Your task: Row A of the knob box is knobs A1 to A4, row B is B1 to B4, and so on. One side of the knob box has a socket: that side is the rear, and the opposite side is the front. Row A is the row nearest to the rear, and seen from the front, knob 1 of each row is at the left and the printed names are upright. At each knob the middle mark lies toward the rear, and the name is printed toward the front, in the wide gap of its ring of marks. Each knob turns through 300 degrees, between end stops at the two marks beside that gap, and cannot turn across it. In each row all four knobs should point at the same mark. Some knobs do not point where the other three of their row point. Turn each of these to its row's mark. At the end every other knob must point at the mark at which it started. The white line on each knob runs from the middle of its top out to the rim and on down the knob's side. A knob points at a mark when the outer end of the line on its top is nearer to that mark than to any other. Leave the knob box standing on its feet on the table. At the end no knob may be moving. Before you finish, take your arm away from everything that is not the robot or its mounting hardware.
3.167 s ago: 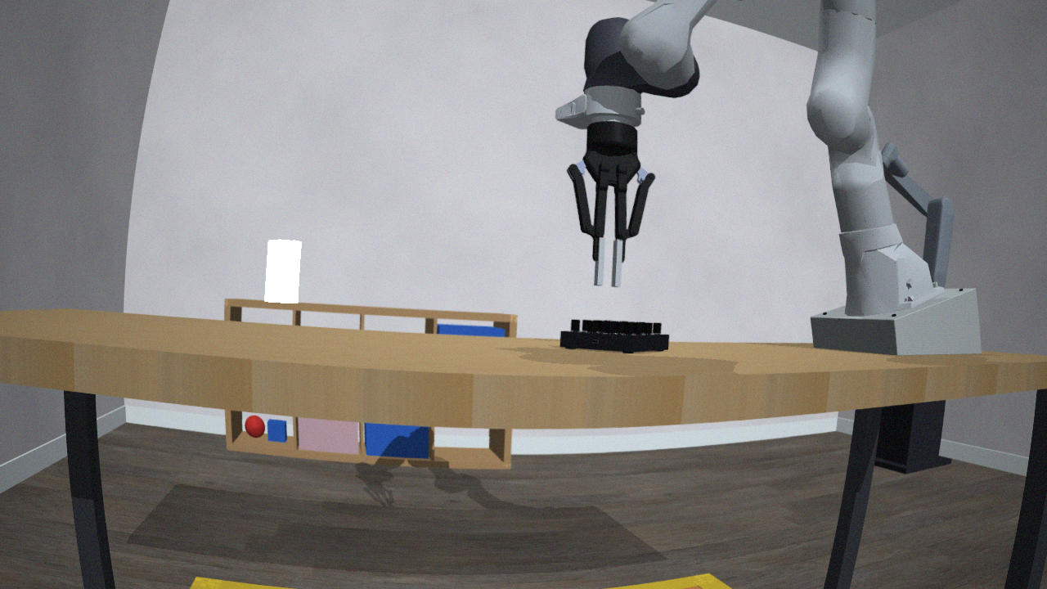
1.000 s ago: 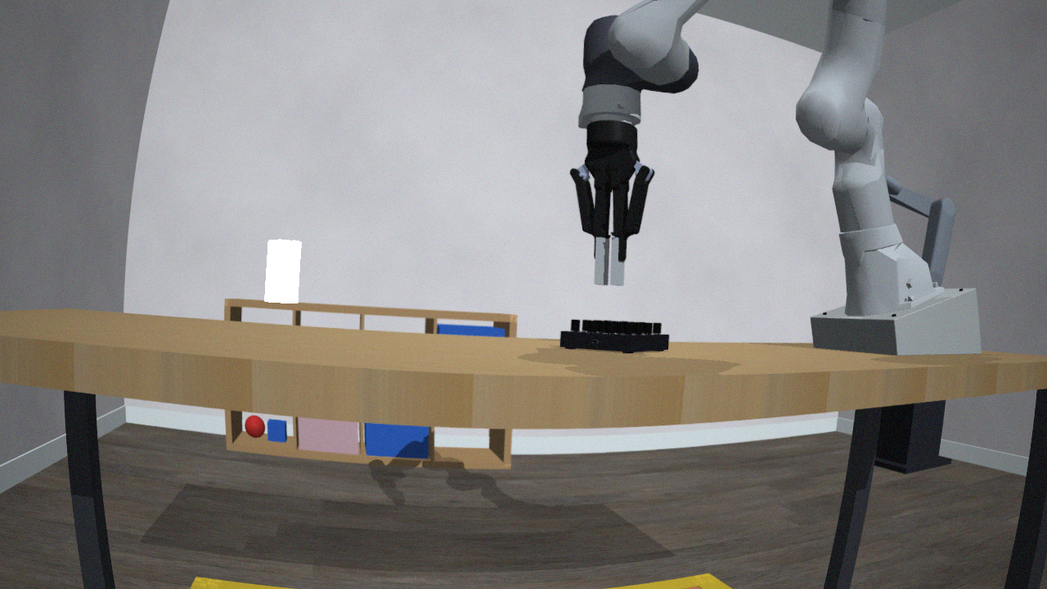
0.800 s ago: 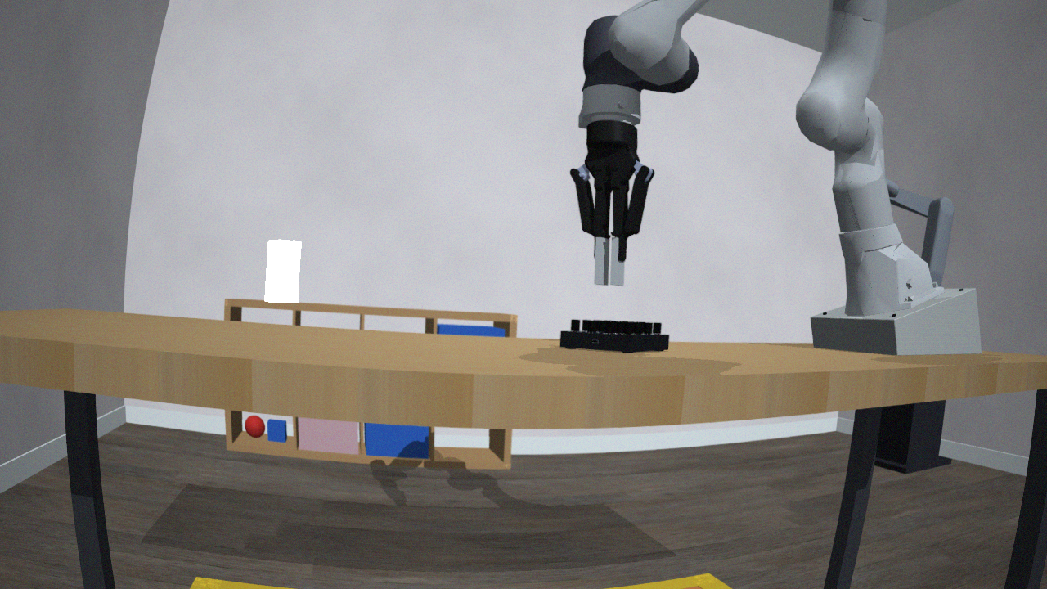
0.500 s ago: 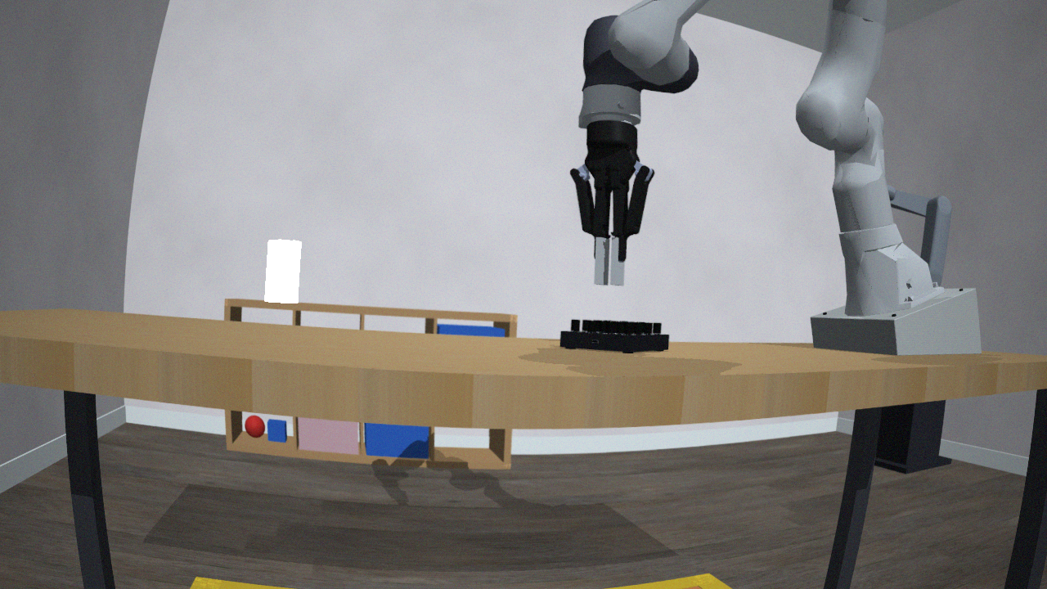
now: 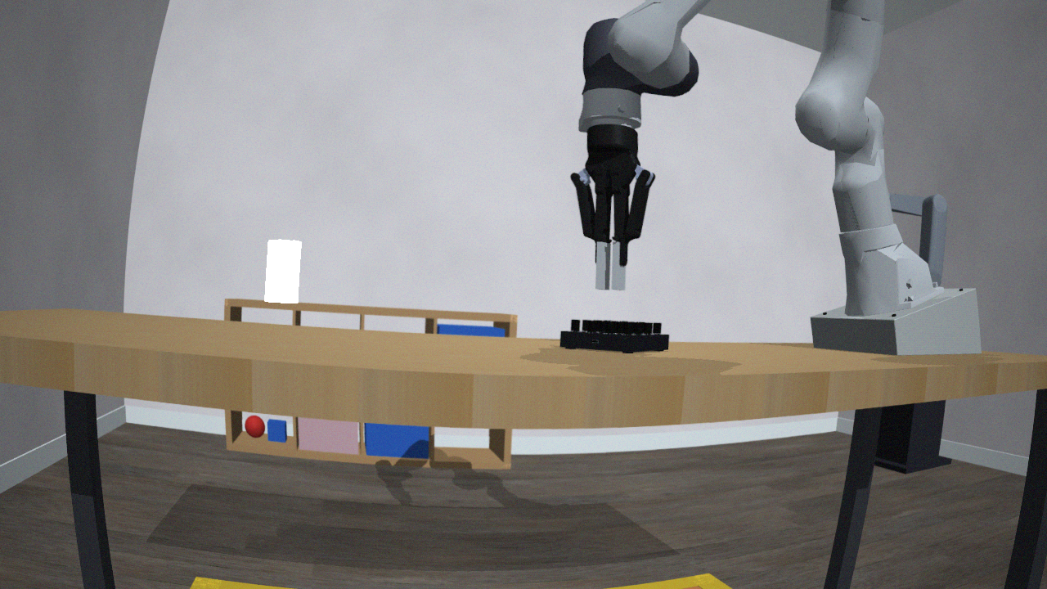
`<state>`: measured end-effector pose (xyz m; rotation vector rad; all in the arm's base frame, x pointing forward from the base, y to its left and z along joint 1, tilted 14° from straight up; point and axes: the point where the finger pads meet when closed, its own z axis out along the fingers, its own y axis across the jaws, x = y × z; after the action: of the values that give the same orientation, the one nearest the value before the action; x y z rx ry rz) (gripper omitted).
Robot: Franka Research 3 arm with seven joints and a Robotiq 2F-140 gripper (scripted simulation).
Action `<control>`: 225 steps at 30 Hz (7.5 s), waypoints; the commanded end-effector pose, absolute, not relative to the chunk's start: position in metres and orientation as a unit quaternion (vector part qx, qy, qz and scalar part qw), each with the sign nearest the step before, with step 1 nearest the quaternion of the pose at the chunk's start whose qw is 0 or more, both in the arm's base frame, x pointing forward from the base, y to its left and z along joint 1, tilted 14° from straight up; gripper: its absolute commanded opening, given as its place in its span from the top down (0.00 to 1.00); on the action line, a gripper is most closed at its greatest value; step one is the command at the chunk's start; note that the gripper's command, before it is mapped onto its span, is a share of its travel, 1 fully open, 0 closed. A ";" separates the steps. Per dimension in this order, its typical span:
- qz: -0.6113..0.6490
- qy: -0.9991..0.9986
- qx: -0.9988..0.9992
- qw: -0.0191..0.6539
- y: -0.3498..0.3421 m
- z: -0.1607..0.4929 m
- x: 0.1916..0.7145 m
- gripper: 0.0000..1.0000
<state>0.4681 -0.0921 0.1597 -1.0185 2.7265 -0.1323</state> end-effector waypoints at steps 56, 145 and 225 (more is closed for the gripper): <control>-0.046 0.931 -0.342 0.116 -0.093 0.124 0.479 0.88; -0.046 0.931 -0.342 0.116 -0.093 0.125 0.480 0.88; -0.046 0.931 -0.342 0.116 -0.092 0.125 0.479 0.88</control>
<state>0.4794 -0.0923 0.1244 -1.0088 2.7261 -0.1343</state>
